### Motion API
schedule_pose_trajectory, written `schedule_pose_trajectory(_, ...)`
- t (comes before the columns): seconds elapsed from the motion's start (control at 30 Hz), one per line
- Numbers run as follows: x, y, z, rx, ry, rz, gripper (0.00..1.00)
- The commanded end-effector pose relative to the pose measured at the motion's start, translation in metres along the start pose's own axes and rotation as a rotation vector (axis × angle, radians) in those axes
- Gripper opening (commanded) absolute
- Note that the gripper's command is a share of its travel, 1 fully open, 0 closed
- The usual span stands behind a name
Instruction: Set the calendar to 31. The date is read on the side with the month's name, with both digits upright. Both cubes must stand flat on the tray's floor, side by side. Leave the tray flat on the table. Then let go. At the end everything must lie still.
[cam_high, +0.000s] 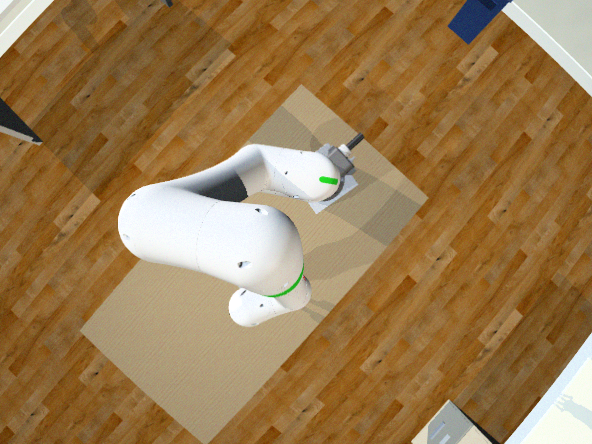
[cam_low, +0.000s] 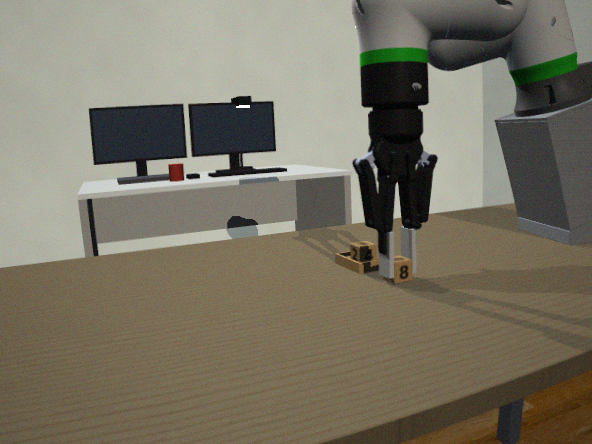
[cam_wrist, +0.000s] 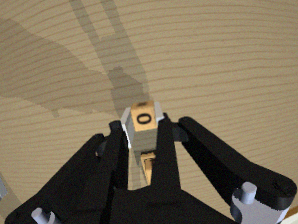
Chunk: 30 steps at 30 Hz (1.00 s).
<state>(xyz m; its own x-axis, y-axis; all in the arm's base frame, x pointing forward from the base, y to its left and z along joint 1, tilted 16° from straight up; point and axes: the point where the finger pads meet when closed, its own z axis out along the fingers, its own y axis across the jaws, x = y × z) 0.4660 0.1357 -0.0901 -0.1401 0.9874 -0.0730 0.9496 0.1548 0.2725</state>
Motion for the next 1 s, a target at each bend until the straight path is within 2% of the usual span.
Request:
schedule_pose_trajectory(0.0,0.0000,0.0001,-0.0001,0.000,0.000,0.000,0.17)
schedule_pose_trajectory(0.97,0.0000,0.0002,0.0032,0.000,0.000,0.000,0.17)
